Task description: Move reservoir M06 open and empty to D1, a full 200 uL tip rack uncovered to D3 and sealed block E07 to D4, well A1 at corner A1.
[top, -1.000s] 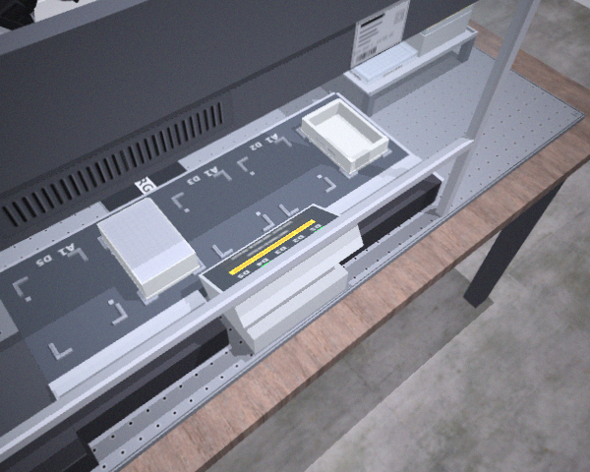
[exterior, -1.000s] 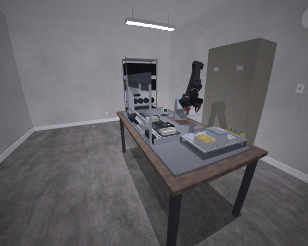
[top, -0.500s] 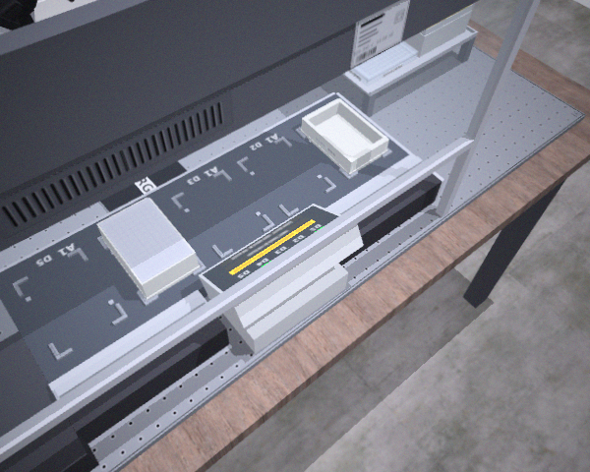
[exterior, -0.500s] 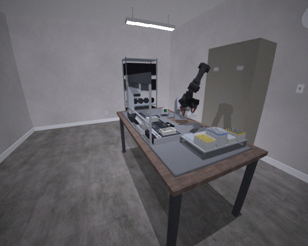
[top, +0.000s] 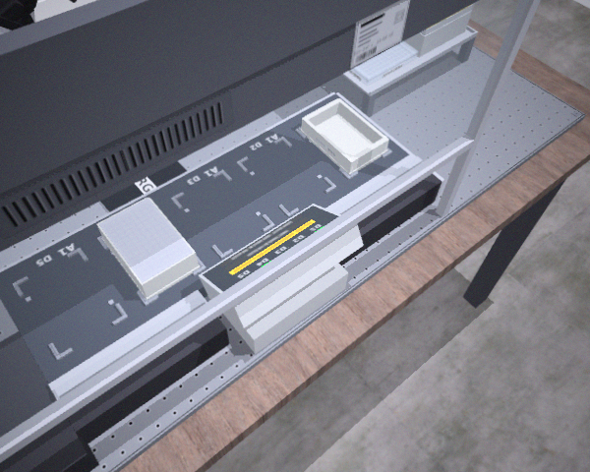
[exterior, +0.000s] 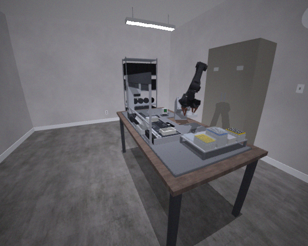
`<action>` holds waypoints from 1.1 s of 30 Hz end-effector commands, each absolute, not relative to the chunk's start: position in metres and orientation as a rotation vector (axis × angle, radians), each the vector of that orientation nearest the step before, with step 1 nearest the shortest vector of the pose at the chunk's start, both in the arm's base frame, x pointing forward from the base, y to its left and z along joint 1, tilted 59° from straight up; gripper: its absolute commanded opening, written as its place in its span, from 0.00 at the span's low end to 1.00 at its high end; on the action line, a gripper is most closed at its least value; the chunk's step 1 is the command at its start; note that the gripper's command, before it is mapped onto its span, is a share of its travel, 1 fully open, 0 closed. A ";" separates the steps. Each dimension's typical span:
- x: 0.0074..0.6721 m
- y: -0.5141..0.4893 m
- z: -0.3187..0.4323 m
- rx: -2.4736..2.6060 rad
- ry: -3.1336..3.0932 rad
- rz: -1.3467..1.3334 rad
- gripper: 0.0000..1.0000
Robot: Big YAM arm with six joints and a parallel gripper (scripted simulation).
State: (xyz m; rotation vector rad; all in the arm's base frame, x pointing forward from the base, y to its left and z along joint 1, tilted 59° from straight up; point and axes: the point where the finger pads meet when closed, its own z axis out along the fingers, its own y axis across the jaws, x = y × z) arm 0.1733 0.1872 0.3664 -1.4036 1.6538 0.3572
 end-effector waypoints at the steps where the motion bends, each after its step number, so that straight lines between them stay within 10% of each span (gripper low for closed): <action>1: 0.146 0.195 0.383 -1.371 1.592 0.392 0.00; 33: 0.046 0.235 0.360 -1.345 1.636 0.423 0.00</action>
